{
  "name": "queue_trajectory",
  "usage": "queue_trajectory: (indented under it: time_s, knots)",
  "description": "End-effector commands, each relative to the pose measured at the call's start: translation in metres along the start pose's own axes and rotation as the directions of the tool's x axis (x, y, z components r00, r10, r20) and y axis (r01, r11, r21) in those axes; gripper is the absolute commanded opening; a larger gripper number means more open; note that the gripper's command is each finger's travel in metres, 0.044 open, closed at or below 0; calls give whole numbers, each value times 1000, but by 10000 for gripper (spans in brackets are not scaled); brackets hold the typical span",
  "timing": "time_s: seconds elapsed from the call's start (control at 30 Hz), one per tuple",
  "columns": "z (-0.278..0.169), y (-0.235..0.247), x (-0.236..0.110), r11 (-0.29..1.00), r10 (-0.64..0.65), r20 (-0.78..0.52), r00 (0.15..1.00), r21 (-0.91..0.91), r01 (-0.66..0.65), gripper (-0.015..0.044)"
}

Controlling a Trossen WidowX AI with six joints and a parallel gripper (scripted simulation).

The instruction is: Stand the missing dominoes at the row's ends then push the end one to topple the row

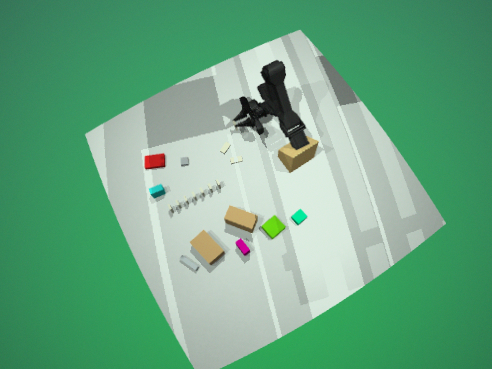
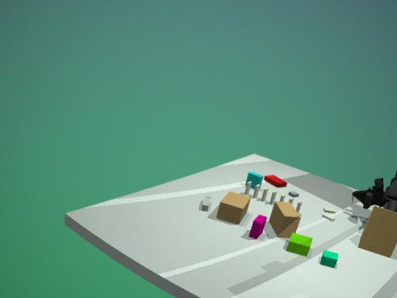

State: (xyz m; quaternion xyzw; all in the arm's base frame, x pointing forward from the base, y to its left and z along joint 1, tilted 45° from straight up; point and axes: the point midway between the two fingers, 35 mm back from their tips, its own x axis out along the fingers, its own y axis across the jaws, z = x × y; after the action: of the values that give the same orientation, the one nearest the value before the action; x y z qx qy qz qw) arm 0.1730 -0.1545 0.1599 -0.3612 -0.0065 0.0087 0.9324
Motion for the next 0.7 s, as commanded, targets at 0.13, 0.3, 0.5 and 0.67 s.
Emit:
queue_trajectory:
  time_s: [0.13,0.3,0.5,0.67]
  knots:
    - [-12,0,3,1000,9,6,1000,-11,-9,107]
    - [-19,1,5,1000,15,9,1000,-14,-15,107]
    - [-27,4,6,1000,22,13,1000,-18,-21,107]
    - [-34,7,8,999,28,17,999,-21,-27,107]
